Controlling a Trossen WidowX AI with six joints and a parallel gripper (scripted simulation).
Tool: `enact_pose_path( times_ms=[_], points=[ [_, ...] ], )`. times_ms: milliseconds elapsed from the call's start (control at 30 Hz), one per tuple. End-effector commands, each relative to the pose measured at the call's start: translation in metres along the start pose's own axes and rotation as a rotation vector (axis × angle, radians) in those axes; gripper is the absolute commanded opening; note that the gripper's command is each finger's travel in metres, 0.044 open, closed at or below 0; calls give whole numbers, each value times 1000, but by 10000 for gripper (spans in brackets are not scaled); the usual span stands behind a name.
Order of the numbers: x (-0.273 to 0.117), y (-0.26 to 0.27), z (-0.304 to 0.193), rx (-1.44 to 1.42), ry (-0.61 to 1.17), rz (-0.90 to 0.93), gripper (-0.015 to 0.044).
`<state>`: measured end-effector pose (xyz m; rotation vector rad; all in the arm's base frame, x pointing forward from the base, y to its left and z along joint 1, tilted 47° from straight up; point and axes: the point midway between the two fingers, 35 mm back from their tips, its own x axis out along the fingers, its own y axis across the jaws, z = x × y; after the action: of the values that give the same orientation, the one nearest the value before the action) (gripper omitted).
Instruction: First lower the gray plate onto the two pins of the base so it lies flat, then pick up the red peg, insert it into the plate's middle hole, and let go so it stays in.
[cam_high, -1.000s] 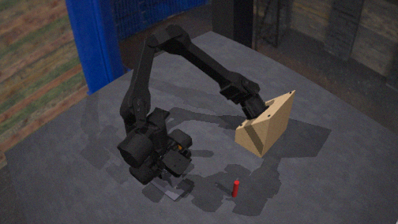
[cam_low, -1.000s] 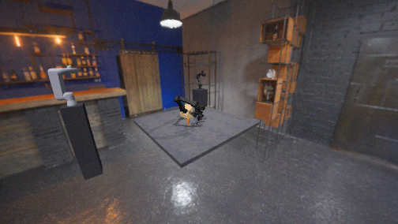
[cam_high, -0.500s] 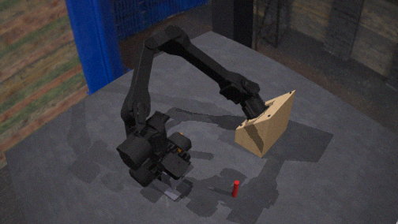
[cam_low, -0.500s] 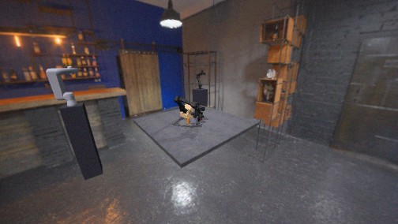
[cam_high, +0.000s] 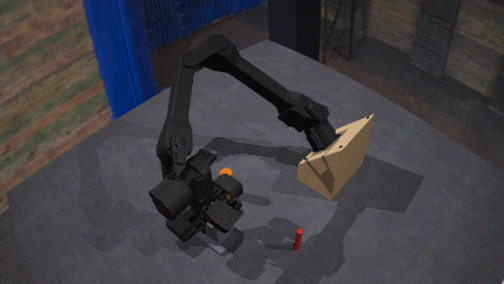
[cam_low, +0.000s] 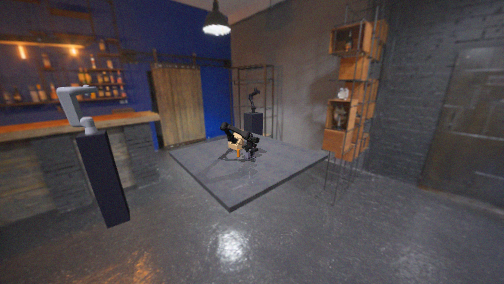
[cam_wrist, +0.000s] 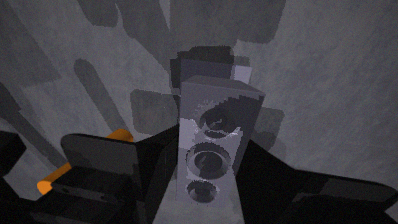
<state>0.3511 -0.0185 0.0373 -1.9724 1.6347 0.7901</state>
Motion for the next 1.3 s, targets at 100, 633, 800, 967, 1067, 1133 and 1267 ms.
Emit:
enact_pose_path(
  times_ms=[100,633,800,967,1067,1133,1267],
  points=[
    [5,0,0,-2,0,1,0],
    [5,0,0,-2,0,1,263],
    [5,0,0,-2,0,1,394],
    [5,0,0,-2,0,1,440],
    [-19,-4,2,-4,-4,0,440],
    [-53,-6,3,-6,-6,1,440],
    [-110,0,2,-9,2,3,440]
  ],
)
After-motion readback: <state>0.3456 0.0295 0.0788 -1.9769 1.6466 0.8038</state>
